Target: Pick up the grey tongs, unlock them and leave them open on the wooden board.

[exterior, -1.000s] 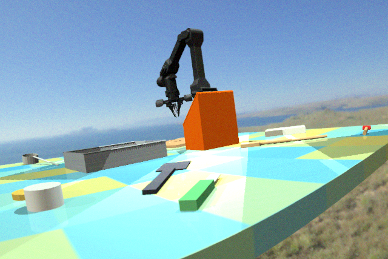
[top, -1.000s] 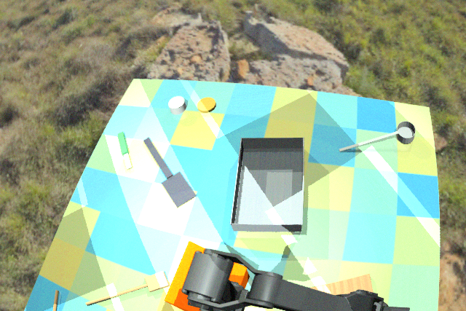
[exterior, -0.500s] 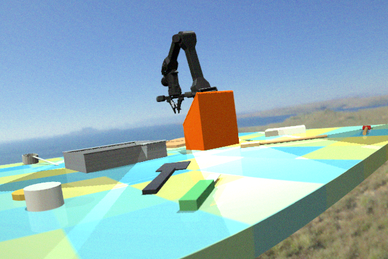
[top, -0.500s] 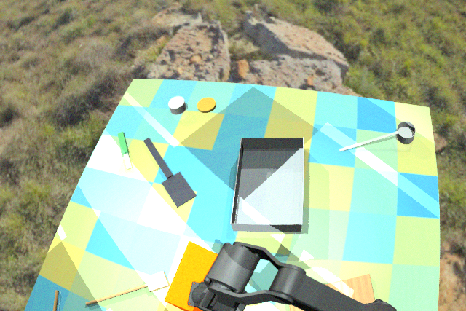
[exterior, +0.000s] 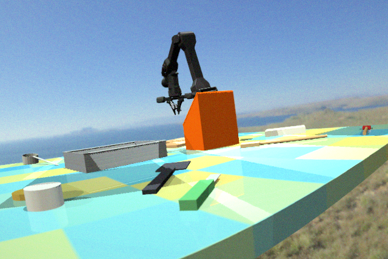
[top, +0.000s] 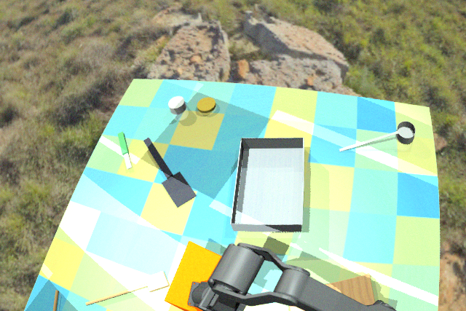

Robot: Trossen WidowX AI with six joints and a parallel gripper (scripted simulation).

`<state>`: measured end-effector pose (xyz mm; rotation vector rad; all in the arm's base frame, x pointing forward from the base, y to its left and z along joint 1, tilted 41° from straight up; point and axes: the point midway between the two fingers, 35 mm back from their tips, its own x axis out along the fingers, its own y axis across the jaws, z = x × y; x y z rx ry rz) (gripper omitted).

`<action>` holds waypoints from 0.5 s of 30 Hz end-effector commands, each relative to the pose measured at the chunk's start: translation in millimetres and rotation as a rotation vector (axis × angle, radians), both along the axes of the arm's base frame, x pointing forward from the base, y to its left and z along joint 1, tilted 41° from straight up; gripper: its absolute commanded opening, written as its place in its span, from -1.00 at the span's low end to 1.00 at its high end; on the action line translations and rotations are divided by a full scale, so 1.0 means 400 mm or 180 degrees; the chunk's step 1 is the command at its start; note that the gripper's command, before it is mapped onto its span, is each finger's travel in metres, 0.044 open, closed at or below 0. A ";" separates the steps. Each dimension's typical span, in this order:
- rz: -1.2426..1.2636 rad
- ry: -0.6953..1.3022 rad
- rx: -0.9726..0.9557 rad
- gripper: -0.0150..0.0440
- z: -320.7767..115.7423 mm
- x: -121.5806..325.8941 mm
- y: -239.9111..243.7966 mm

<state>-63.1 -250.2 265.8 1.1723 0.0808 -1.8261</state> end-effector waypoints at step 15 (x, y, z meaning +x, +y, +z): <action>0.0011 -0.0005 -0.0001 -1.00 -0.051 -0.010 -0.056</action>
